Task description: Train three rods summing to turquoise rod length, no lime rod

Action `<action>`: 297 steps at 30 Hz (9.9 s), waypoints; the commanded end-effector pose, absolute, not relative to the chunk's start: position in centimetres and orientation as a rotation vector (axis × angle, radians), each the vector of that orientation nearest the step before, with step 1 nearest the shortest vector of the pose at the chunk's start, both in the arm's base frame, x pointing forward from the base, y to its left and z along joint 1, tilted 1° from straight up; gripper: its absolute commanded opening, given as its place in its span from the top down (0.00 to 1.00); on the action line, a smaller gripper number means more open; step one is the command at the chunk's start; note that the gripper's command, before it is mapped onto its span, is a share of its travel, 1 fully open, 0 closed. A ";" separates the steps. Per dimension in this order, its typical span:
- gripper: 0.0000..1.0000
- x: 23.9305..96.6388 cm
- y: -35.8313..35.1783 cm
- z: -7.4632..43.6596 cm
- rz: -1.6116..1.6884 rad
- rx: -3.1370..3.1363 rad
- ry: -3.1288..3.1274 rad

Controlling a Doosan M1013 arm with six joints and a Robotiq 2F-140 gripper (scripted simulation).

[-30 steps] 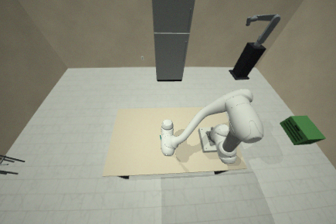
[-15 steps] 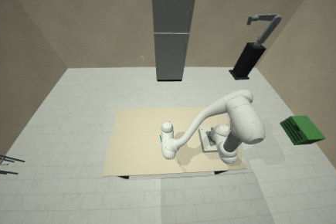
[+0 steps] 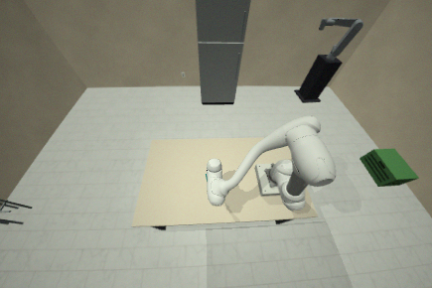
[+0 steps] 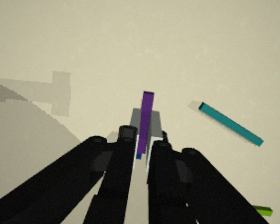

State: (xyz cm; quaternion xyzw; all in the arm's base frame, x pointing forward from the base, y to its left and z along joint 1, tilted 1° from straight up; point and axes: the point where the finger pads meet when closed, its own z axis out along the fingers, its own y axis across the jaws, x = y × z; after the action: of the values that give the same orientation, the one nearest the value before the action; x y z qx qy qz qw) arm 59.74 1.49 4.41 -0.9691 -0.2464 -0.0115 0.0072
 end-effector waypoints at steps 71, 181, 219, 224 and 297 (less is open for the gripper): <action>0.97 59.5 1.8 -2.0 -0.027 -3.031 -0.777; 0.97 59.3 1.9 -3.0 -0.027 -3.029 -0.784; 0.97 59.3 1.9 -3.1 -0.027 -3.029 -0.784; 0.95 59.3 1.9 -3.1 -0.027 -3.029 -0.784; 0.00 59.2 1.7 5.9 -0.027 -3.029 -0.784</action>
State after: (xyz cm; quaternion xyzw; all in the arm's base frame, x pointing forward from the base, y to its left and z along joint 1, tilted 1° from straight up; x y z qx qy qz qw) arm 58.86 1.78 5.52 -0.9685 -0.2487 -0.0067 0.0089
